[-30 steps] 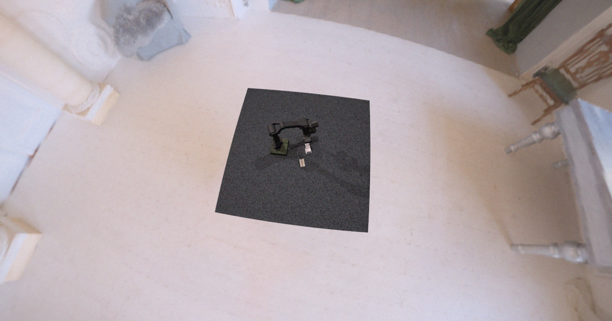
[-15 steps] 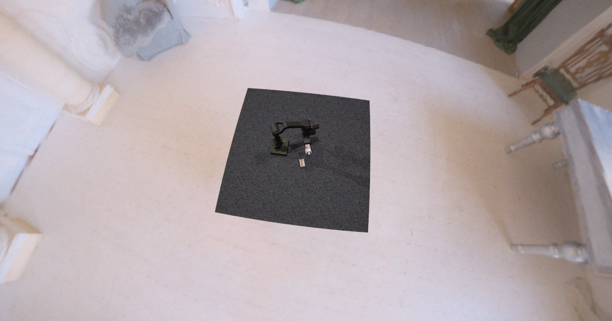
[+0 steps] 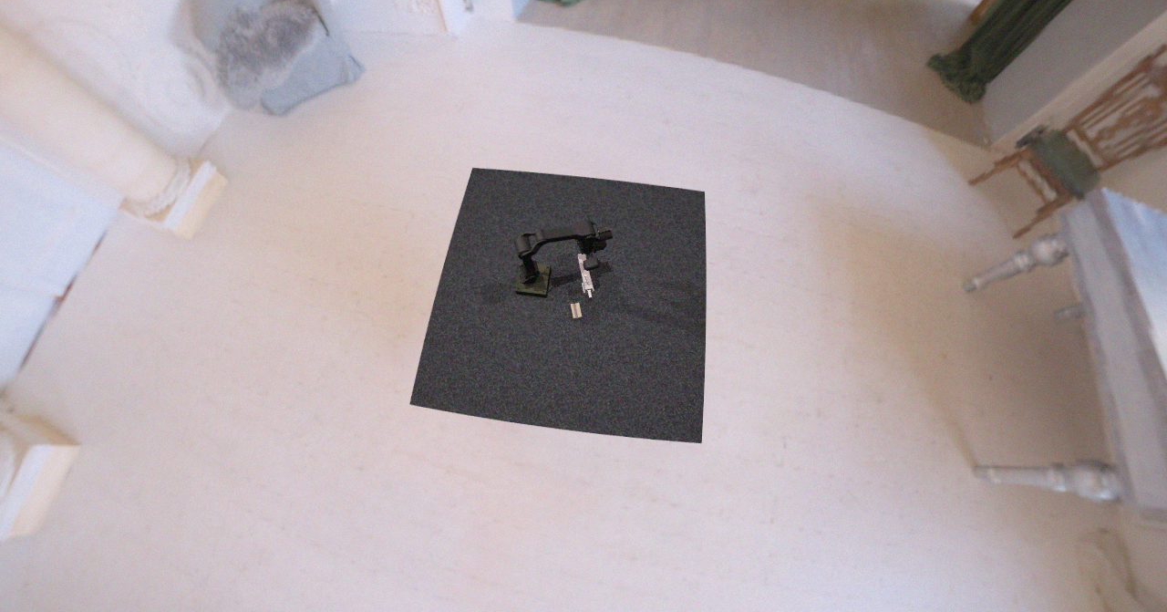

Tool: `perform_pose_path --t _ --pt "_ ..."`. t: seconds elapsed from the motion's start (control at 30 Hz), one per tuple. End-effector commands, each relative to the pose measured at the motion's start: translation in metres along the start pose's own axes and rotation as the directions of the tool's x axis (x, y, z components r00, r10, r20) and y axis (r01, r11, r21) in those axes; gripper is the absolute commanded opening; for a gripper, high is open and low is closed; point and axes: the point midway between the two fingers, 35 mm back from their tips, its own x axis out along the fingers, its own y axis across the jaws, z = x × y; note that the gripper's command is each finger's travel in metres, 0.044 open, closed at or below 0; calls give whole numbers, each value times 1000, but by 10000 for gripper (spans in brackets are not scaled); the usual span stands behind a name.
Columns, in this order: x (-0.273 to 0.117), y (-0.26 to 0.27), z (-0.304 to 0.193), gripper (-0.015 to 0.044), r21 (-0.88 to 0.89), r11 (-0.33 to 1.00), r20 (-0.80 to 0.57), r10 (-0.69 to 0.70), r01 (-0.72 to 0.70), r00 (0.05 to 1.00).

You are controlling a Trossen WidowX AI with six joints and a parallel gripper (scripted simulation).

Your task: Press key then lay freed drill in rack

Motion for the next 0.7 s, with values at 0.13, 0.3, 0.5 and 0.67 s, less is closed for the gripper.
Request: perform_pose_path --t 0.13,0.3,0.5,0.67 --pt "32 -54 4 440 -483 876 4 8 -5 1000" --pt "52 -92 1 440 -747 665 12 0 9 1000" --pt "65 -119 -5 440 -871 492 15 -10 18 1000" --pt "76 -138 -12 440 -925 380 5 -21 13 1000"
